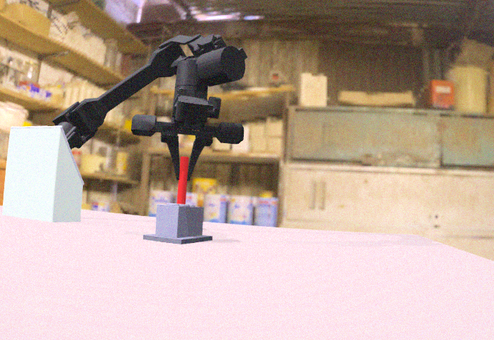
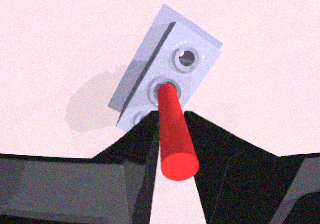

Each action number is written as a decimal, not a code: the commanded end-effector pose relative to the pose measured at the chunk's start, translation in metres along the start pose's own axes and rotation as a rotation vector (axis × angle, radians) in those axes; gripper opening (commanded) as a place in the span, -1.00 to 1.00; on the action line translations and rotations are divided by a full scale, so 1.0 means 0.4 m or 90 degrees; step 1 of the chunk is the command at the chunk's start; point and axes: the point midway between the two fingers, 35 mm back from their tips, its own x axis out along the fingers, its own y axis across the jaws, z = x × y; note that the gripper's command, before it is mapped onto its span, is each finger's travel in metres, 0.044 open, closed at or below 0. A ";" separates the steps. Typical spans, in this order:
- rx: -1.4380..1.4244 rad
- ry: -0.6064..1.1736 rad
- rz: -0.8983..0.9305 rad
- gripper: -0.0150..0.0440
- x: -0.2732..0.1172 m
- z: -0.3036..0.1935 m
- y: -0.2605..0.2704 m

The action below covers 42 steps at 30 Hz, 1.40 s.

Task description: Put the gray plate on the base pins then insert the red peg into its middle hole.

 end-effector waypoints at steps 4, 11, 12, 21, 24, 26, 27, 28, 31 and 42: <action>0.001 0.001 0.001 -0.49 0.009 0.000 -0.001; 0.000 0.001 -0.001 -0.49 0.007 -0.001 -0.001; 0.000 0.001 -0.001 -0.49 0.007 -0.001 -0.001; 0.000 0.001 -0.001 -0.49 0.011 0.000 0.003; -0.002 0.001 -0.003 -0.49 0.012 -0.001 0.002; -0.002 0.001 -0.003 -0.49 0.012 -0.001 0.002; -0.002 0.001 -0.003 -0.49 0.012 -0.001 0.002; -0.002 0.001 -0.003 -0.49 0.012 -0.001 0.002; -0.002 0.001 -0.003 -0.49 0.012 -0.001 0.002; -0.002 0.001 -0.003 0.02 0.012 -0.001 0.002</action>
